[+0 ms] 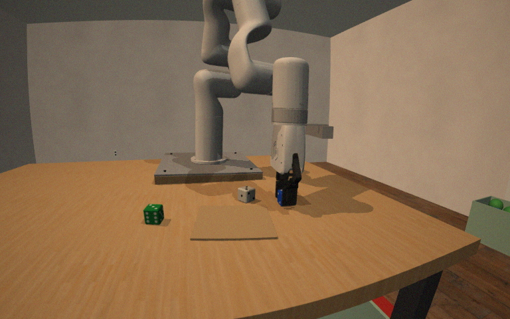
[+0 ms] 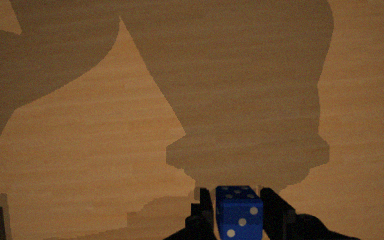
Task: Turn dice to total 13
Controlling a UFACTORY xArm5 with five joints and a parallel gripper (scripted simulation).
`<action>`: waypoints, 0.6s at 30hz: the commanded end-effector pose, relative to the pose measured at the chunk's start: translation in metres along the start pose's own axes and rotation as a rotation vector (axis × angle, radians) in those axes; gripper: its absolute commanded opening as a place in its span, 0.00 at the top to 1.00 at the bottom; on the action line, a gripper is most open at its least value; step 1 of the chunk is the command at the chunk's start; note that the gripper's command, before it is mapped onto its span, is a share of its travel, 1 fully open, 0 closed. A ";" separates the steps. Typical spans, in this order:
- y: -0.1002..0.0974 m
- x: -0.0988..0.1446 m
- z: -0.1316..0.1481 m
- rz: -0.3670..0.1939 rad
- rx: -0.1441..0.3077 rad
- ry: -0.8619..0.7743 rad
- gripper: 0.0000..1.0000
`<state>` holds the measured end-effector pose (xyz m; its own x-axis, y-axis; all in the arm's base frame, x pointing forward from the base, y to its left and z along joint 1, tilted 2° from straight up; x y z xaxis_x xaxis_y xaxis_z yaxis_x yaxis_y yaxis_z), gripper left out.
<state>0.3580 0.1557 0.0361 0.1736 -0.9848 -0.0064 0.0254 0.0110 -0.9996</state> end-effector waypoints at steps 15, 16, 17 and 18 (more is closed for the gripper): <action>0.003 0.000 0.001 0.001 0.004 0.000 0.53; 0.003 0.000 0.001 0.001 0.004 0.000 0.53; 0.003 0.000 0.001 0.001 0.004 0.000 0.53; 0.003 0.000 0.001 0.001 0.004 0.000 0.53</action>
Point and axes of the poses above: the point where the finger pads meet when closed, its own y axis out along the fingers, its own z axis across the jaws, x = y × z, the point moved 3 cm from there along -y, back along the fingers, and after that the axes turned 12 degrees about -y, right-handed, at the moved point
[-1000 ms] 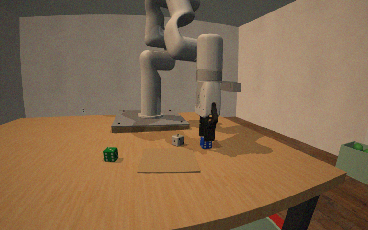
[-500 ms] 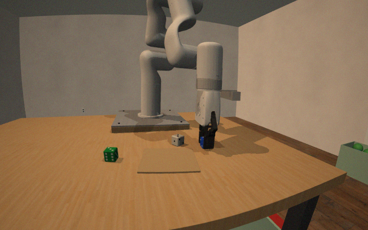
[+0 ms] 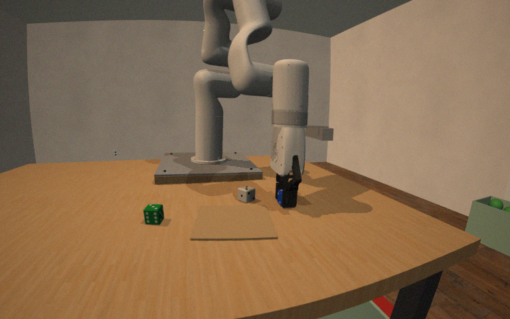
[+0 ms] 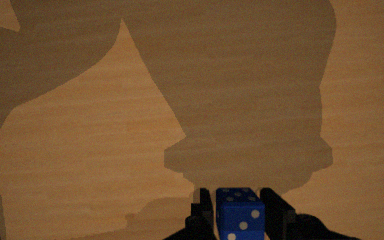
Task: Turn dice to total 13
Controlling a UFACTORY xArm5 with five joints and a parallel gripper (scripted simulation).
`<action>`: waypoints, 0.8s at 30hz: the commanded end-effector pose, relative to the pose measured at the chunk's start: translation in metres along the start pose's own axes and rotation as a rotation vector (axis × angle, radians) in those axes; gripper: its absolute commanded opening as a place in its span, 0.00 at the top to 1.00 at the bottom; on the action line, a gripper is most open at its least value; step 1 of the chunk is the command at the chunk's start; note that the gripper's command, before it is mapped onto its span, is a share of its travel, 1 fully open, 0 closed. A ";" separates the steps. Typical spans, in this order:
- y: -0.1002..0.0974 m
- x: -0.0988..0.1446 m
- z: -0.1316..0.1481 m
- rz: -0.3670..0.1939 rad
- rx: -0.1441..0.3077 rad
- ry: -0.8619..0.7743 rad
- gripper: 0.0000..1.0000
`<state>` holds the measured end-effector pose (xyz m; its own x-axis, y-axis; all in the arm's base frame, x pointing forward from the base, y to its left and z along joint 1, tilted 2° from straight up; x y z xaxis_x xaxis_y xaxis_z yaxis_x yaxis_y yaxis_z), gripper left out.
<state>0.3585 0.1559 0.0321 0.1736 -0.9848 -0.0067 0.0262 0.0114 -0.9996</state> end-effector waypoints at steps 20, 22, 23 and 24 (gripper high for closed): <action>-0.001 0.000 0.001 0.001 0.003 0.000 0.53; -0.001 0.000 0.001 0.001 0.003 0.000 0.53; -0.001 0.000 0.001 0.001 0.003 0.000 0.53; -0.001 0.000 0.001 0.001 0.003 0.000 0.73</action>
Point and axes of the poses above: the point where the finger pads meet when closed, its own y axis out along the fingers, its own z axis across the jaws, x = y × z, the point moved 3 cm from there along -y, back along the fingers, and after that the axes turned 12 degrees about -y, right-handed, at the moved point
